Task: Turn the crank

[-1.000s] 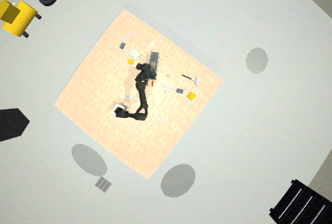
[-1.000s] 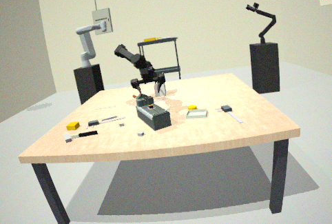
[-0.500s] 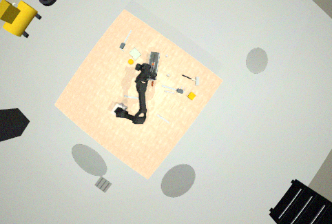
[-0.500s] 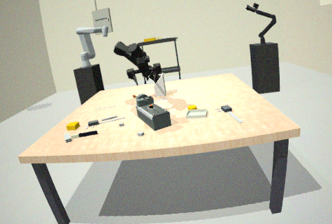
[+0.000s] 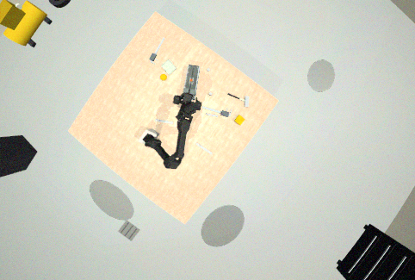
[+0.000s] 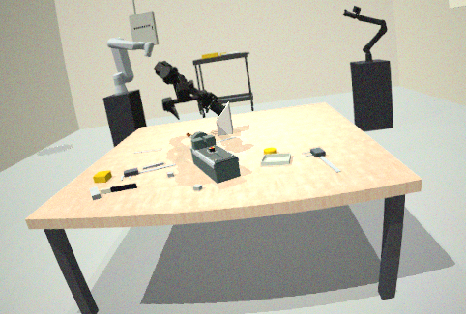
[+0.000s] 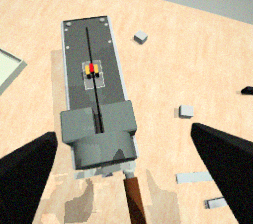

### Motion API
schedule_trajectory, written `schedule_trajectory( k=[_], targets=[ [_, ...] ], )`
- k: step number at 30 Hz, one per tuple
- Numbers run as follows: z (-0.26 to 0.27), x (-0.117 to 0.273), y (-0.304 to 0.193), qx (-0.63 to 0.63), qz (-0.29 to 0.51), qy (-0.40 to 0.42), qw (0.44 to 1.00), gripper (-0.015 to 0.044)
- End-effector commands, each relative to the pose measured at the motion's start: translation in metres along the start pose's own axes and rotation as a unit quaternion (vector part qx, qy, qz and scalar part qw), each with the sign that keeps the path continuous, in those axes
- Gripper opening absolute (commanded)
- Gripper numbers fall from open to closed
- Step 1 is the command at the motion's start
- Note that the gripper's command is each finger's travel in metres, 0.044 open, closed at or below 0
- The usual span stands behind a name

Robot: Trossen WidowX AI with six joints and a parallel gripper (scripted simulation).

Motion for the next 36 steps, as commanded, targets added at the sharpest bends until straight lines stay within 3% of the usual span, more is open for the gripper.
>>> schedule_trajectory(
  k=[1, 10, 20, 36],
  targets=[
    [-0.007, 0.018, -0.018, 0.031, -0.007, 0.024, 0.999, 0.044],
    [-0.01, 0.027, -0.029, 0.048, -0.011, 0.037, 0.998, 0.044],
    [-0.01, -0.009, -0.064, 0.048, -0.011, 0.036, 0.998, 0.044],
    [-0.01, -0.026, -0.079, 0.048, -0.01, 0.036, 0.998, 0.044]
  ],
)
Point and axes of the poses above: the point midway between the two fingers, 35 mm back from their tips, its own x axis back along the fingers, its own z axis across the jaws, y = z × x, the point moved 3 cm from there along x, back along the fingers, and after that the axes turned 2 degrees about x, right-handed, at the moved point
